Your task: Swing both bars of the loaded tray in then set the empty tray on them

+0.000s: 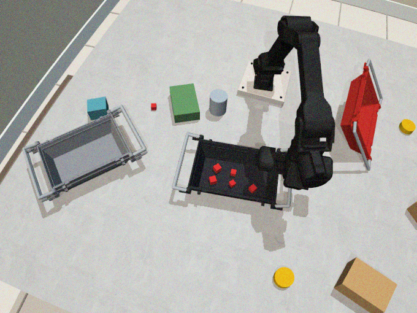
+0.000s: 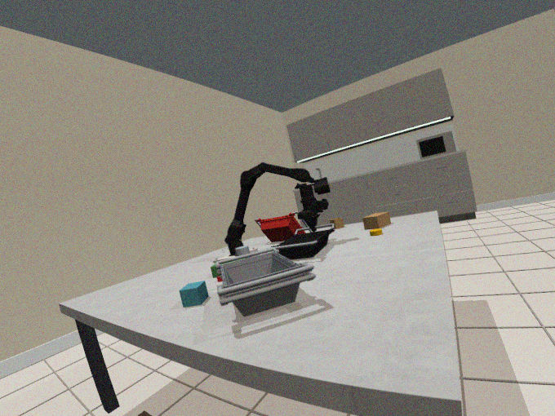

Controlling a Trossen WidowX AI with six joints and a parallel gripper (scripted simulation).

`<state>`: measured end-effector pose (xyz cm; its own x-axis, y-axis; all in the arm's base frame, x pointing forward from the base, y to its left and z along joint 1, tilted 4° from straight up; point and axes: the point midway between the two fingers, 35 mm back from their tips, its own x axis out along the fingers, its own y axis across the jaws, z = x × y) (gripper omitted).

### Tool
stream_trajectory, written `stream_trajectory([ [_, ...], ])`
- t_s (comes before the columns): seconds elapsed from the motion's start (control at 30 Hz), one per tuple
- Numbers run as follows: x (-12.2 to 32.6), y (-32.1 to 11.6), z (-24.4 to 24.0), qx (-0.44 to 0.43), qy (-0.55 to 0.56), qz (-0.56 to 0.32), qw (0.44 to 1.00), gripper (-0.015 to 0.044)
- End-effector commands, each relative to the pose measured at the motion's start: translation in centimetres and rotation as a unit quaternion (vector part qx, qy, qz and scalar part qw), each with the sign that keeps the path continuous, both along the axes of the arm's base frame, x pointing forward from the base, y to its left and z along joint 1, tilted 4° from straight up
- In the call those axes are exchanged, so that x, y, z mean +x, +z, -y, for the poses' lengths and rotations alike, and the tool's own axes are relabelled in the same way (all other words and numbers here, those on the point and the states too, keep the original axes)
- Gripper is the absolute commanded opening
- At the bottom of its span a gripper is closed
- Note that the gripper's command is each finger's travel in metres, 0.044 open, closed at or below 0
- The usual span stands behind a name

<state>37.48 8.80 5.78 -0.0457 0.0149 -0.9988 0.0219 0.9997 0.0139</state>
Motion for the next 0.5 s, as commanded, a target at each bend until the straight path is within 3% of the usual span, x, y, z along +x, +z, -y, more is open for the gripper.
stream_trajectory([
  [0.0, 0.2, 1.1, 1.7, -0.004, -0.004, 0.005, 1.000, 0.0089],
  [0.47, 0.1, -0.3, 6.3, -0.006, -0.004, 0.005, 1.000, 0.0089],
])
